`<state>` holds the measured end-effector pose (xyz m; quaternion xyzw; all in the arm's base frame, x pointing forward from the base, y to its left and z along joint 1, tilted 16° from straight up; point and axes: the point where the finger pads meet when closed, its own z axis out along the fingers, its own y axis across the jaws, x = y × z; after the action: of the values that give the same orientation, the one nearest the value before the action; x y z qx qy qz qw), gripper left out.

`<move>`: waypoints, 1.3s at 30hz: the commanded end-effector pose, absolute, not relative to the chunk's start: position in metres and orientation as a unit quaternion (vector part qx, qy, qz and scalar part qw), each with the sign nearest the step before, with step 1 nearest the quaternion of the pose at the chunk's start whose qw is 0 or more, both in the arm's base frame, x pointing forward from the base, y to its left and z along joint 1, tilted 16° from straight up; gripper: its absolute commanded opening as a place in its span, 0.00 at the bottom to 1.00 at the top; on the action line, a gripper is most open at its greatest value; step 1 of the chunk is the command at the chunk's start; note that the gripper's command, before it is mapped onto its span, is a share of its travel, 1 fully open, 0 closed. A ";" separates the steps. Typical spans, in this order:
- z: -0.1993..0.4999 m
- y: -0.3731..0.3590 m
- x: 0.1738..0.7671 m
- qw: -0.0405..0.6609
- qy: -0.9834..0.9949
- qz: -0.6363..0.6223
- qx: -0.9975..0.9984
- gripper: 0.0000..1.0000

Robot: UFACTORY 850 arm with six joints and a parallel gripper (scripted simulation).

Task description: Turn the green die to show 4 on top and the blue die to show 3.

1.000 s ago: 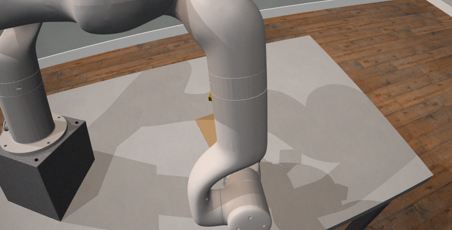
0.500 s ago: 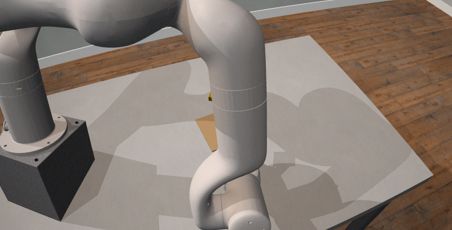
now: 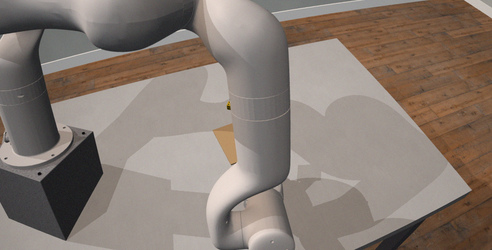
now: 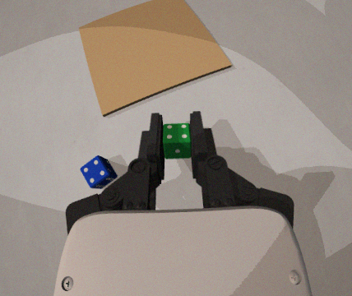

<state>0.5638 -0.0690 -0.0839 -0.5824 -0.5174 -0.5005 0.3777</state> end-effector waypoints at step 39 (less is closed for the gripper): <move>-0.092 -0.067 0.566 0.377 -0.518 -0.501 -0.582 0.15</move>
<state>0.5647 -0.0671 -0.0911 -0.5824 -0.5174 -0.5005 0.3777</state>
